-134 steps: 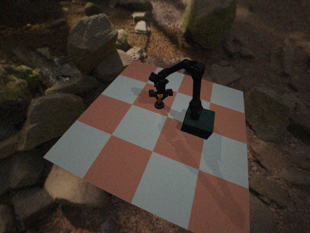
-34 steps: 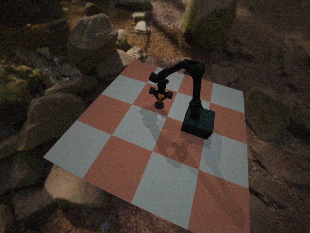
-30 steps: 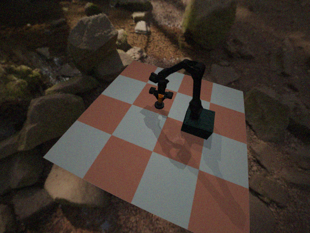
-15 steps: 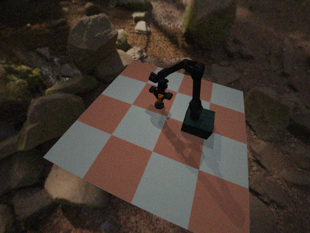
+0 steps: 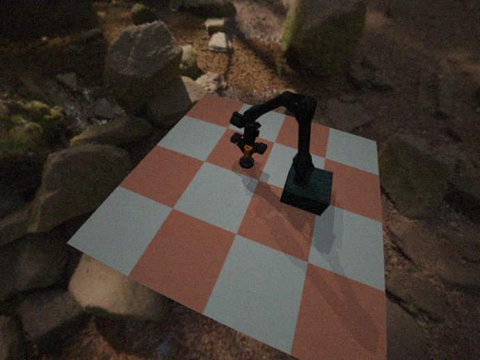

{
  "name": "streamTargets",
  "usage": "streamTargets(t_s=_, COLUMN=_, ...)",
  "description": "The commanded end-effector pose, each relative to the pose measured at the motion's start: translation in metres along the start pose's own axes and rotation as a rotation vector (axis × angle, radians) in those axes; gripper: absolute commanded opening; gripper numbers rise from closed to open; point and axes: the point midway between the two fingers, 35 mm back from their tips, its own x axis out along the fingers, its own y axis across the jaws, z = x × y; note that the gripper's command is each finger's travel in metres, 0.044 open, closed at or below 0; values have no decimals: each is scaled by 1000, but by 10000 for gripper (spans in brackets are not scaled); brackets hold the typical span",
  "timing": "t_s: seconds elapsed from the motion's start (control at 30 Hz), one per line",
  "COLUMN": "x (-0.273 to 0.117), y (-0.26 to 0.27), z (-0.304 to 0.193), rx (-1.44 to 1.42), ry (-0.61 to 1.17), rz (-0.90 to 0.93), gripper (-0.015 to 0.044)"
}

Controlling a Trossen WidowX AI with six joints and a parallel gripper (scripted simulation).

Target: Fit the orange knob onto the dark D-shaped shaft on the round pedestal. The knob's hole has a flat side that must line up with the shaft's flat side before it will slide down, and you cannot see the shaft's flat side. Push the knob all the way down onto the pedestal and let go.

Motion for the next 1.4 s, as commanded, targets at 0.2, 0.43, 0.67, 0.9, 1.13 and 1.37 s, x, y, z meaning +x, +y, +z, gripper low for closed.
streamTargets(t_s=0.2, x=-6, y=3, z=0, rx=30, ry=0, rz=15, gripper=0)
streamTargets(t_s=0.43, x=-7, y=0, z=0, rx=213, ry=1, rz=14, gripper=0)
streamTargets(t_s=0.67, x=-4, y=-3, z=-1, rx=213, ry=1, rz=14, gripper=0)
streamTargets(t_s=0.9, x=0, y=-4, z=-1, rx=213, ry=1, rz=14, gripper=0)
streamTargets(t_s=1.13, x=0, y=-3, z=-1, rx=213, ry=1, rz=14, gripper=0)
streamTargets(t_s=1.37, x=0, y=-3, z=-1, rx=213, ry=1, rz=14, gripper=0)
